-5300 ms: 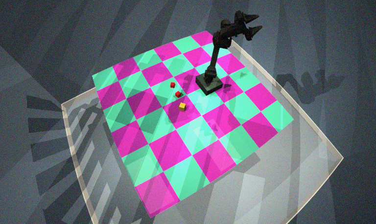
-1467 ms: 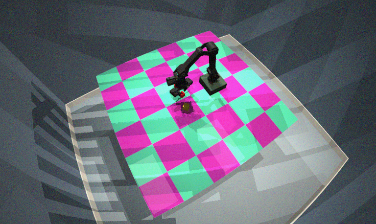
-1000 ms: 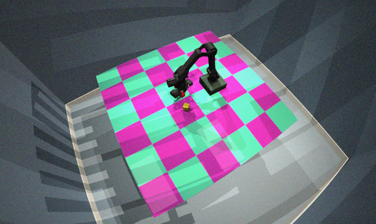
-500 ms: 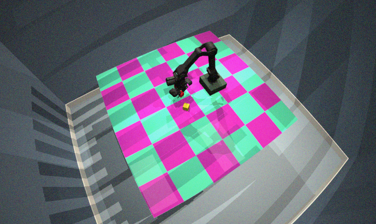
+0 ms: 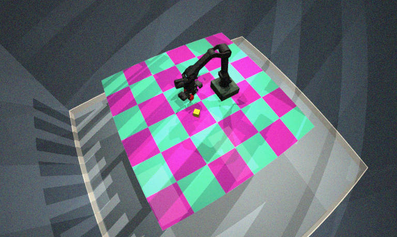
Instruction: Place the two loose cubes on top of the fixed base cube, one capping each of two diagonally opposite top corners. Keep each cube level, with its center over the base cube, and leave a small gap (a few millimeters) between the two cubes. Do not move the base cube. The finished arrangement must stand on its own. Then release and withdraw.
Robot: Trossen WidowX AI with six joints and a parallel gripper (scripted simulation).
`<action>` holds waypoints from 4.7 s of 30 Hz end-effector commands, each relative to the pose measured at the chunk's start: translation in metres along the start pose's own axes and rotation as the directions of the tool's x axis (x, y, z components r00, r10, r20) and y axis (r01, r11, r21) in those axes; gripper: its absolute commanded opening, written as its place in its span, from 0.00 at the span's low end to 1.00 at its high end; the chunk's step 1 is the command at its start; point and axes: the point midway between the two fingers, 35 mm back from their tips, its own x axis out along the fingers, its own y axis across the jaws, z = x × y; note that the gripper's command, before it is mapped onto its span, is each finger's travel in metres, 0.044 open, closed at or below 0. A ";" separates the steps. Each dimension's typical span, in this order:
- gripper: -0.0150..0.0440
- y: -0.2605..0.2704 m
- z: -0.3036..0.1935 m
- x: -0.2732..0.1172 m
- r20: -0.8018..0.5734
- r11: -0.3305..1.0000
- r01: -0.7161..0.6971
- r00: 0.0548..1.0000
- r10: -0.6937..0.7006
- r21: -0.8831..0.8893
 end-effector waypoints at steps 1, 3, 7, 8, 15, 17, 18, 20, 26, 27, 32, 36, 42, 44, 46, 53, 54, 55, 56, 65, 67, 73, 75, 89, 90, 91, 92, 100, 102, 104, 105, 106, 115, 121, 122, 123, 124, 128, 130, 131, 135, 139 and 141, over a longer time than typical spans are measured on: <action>0.43 0.003 0.001 -0.013 0.007 1.000 -0.011 1.000 0.011 -0.003; 0.43 0.003 0.001 -0.016 0.006 1.000 -0.010 1.000 0.010 -0.003; 0.43 0.003 0.000 -0.023 0.005 1.000 -0.007 1.000 0.007 -0.002; 0.43 0.003 0.000 -0.025 0.005 1.000 -0.006 1.000 0.006 -0.002; 0.43 0.002 -0.001 -0.038 0.003 1.000 -0.001 1.000 0.001 -0.001; 0.43 0.002 -0.002 -0.042 0.002 1.000 0.001 1.000 -0.001 -0.001; 0.43 0.002 -0.002 -0.043 0.002 1.000 0.001 1.000 -0.001 -0.001; 0.43 0.001 -0.002 -0.047 0.001 1.000 0.003 1.000 -0.003 -0.001; 0.43 0.000 -0.004 -0.058 0.000 1.000 0.007 1.000 -0.007 0.000; 0.43 -0.001 -0.004 -0.060 0.000 1.000 0.008 1.000 -0.008 0.000; 0.43 -0.002 -0.005 -0.069 -0.002 1.000 0.012 1.000 -0.012 0.001; 0.43 -0.004 -0.006 -0.076 -0.003 1.000 0.014 1.000 -0.014 0.001; 0.43 0.000 -0.013 -0.073 -0.003 0.997 0.014 1.000 -0.014 -0.082; 0.43 0.003 -0.018 -0.071 -0.003 0.989 0.013 1.000 -0.014 -0.148; 0.43 0.006 -0.024 -0.070 -0.003 0.977 0.012 1.000 -0.013 -0.214; 0.43 0.014 -0.044 -0.063 -0.004 0.901 0.009 1.000 -0.013 -0.435; 0.43 0.015 -0.047 -0.062 -0.005 0.886 0.009 1.000 -0.012 -0.464; 0.43 0.016 -0.049 -0.061 -0.005 0.870 0.008 1.000 -0.012 -0.494; 0.43 0.017 -0.052 -0.060 -0.005 0.853 0.008 1.000 -0.012 -0.523; 0.43 0.025 -0.079 -0.051 -0.008 0.659 0.002 1.000 -0.011 -0.752; 0.43 0.026 -0.086 -0.049 -0.008 0.608 0.000 1.000 -0.011 -0.794; 0.43 0.029 -0.104 -0.043 -0.010 0.437 -0.004 1.000 -0.011 -0.899; 0.43 0.030 -0.111 -0.041 -0.011 0.376 -0.006 1.000 -0.011 -0.926; 0.43 0.031 -0.119 -0.039 -0.012 0.298 -0.008 1.000 -0.012 -0.955; 0.43 0.031 -0.119 -0.039 -0.012 0.298 -0.008 1.000 -0.012 -0.955; 0.43 0.031 -0.119 -0.039 -0.012 0.298 -0.008 1.000 -0.012 -0.955; 0.43 0.031 -0.119 -0.039 -0.012 0.298 -0.008 1.000 -0.012 -0.955; 0.43 0.031 -0.119 -0.026 -0.012 0.296 -0.008 1.000 -0.012 -0.955; 0.43 0.031 -0.119 -0.021 -0.012 0.295 -0.008 1.000 -0.012 -0.955; 0.43 0.030 -0.119 -0.016 -0.012 0.294 -0.008 1.000 -0.012 -0.956; 0.43 0.030 -0.119 -0.014 -0.012 0.294 -0.008 1.000 -0.012 -0.956; 0.43 0.030 -0.119 -0.013 -0.012 0.294 -0.008 1.000 -0.012 -0.956; 0.43 0.030 -0.119 -0.013 -0.012 0.294 -0.008 1.000 -0.012 -0.956; 0.43 0.030 -0.119 -0.012 -0.012 0.297 -0.008 1.000 -0.012 -0.955; 0.43 0.030 -0.119 -0.011 -0.012 0.297 -0.008 1.000 -0.012 -0.955; 0.43 0.030 -0.119 -0.011 -0.012 0.297 -0.008 1.000 -0.012 -0.955; 0.43 0.030 -0.119 -0.011 -0.012 0.297 -0.008 1.000 -0.012 -0.955; 0.43 0.030 -0.119 -0.011 -0.012 0.297 -0.008 1.000 -0.012 -0.955; 0.43 0.030 -0.119 -0.011 -0.012 0.297 -0.008 1.000 -0.012 -0.955; 0.43 0.030 -0.119 -0.011 -0.012 0.297 -0.008 1.000 -0.012 -0.955; 0.43 0.030 -0.119 -0.011 -0.012 0.297 -0.008 1.000 -0.012 -0.955; 0.57 0.030 -0.119 -0.011 -0.012 0.297 -0.008 1.000 -0.012 -0.955; 0.60 0.030 -0.119 -0.011 -0.012 0.297 -0.008 1.000 -0.012 -0.955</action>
